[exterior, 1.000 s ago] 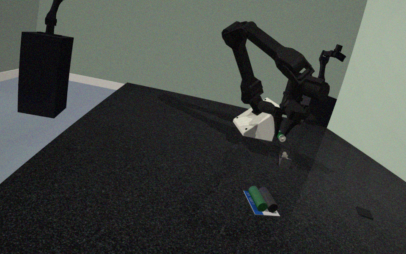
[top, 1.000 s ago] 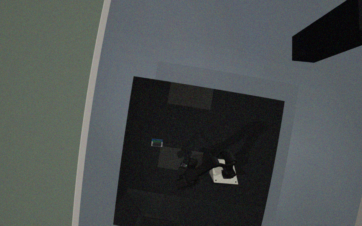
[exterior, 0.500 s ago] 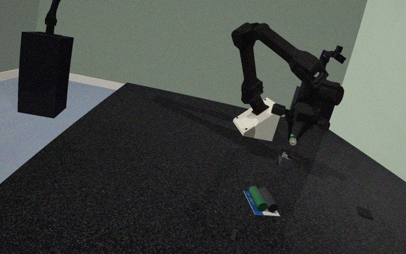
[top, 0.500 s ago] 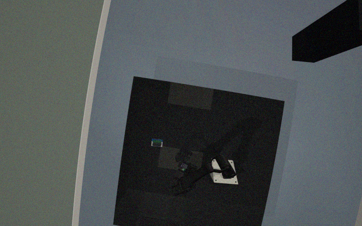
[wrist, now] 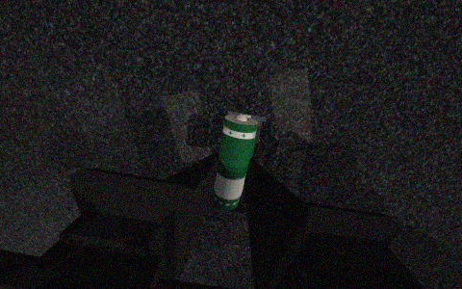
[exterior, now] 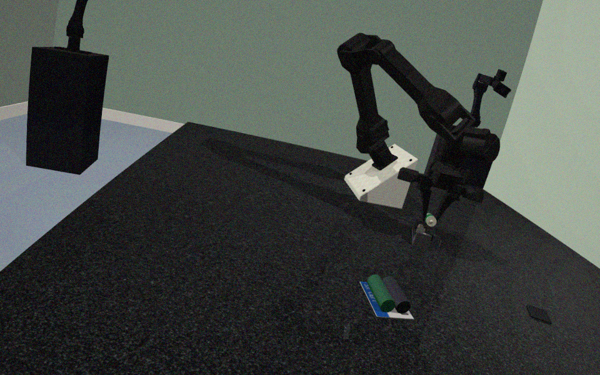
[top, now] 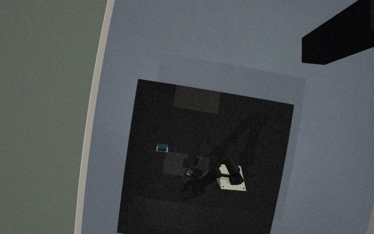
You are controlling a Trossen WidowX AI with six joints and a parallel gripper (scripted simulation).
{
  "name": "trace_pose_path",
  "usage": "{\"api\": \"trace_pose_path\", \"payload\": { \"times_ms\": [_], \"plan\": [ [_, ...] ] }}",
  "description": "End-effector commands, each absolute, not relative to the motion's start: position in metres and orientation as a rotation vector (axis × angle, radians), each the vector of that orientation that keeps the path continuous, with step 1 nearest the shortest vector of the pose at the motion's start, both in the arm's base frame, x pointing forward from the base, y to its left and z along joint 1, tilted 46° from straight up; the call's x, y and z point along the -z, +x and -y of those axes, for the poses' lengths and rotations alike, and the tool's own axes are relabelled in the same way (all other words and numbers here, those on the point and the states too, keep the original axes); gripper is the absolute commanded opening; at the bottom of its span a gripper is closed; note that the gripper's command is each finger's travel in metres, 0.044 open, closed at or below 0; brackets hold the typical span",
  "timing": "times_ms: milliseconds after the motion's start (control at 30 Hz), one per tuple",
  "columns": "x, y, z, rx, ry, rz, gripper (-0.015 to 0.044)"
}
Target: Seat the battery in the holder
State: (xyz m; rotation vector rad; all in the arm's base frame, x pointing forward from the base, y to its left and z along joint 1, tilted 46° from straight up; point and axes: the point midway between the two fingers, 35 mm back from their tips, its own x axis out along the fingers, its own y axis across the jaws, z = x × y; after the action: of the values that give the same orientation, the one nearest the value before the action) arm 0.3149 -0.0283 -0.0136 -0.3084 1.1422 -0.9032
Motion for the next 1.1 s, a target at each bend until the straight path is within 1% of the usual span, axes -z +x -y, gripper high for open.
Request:
{"api": "trace_pose_path", "payload": {
  "times_ms": [0, 1067],
  "plan": [
    [0.015, 0.314, 0.034, 0.891, -0.333, -1.106, 0.0069],
    [0.029, 0.312, 0.042, 0.821, -0.397, -0.958, 0.0069]
  ]
}}
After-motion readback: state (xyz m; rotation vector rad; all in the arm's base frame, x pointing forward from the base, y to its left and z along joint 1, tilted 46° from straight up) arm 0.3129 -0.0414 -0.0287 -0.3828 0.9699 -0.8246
